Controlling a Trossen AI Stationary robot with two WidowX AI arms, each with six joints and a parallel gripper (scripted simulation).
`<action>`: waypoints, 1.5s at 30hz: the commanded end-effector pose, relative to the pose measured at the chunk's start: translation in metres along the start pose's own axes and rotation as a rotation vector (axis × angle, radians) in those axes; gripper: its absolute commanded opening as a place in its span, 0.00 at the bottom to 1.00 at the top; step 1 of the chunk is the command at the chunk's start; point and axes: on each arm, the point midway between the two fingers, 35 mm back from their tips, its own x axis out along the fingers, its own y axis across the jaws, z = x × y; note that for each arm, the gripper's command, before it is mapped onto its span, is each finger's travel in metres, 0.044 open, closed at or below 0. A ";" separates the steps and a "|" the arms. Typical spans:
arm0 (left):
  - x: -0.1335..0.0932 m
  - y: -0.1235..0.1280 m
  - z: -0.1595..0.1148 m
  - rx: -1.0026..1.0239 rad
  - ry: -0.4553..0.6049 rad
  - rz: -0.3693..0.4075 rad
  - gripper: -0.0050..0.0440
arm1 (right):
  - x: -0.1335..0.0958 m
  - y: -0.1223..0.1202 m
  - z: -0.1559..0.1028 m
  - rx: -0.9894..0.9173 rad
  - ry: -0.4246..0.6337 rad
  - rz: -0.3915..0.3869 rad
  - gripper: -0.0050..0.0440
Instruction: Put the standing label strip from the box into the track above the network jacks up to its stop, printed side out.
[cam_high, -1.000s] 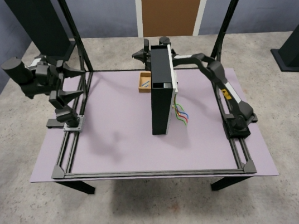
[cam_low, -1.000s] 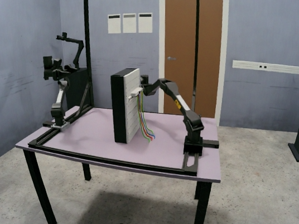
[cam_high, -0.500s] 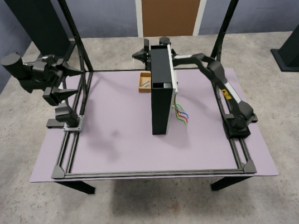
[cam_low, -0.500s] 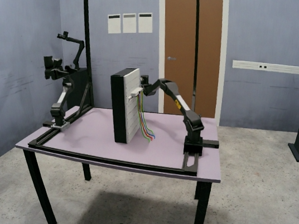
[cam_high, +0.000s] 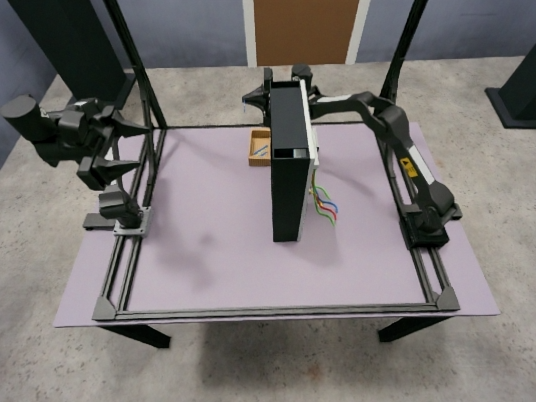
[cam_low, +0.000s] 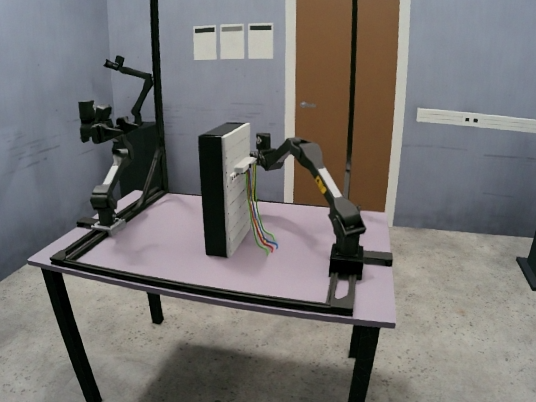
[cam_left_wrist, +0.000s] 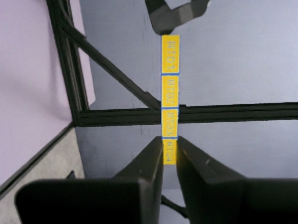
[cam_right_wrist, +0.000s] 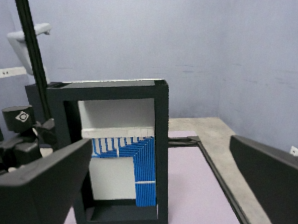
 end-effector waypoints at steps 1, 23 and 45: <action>-0.012 -0.030 0.004 -0.021 0.001 -0.029 0.00 | 0.000 0.000 0.003 -0.009 0.000 0.003 1.00; -0.074 -0.049 0.024 0.022 0.014 -0.019 0.00 | 0.000 0.000 0.003 -0.009 0.000 0.003 1.00; -0.136 -0.058 0.058 0.028 0.024 -0.016 0.00 | 0.000 0.000 0.003 -0.009 0.000 0.003 1.00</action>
